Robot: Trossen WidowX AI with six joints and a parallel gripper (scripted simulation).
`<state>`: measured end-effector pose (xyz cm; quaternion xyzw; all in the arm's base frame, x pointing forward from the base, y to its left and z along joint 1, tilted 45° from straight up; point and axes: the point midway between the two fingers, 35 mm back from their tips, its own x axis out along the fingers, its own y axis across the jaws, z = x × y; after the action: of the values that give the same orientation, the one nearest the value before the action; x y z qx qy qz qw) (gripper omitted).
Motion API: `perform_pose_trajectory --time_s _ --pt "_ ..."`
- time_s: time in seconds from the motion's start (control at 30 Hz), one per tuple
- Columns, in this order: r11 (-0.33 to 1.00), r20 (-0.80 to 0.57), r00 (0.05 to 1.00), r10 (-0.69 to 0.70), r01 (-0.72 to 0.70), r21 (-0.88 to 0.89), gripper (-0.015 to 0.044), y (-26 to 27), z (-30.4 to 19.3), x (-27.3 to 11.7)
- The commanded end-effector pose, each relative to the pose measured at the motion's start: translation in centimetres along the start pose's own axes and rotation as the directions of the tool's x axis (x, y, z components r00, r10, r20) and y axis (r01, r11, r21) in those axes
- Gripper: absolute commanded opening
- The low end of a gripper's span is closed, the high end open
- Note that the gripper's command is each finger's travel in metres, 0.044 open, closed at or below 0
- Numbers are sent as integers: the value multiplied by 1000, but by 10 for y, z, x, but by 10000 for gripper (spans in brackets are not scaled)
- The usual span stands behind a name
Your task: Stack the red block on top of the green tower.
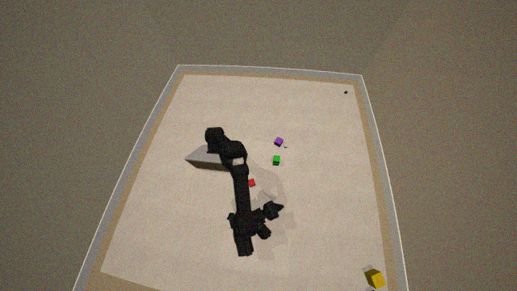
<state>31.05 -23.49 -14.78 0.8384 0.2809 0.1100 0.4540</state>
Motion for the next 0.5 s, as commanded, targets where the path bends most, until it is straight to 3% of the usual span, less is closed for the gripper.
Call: perform_pose_trajectory --time_s 0.0,0.23,0.47 --pt "1000 -2 1000 -5 5 -7 426 0 -1 0" --pt "941 -54 978 -201 177 -288 440 8 -30 3" --pt "763 -91 907 -412 289 -579 440 13 -64 -1"
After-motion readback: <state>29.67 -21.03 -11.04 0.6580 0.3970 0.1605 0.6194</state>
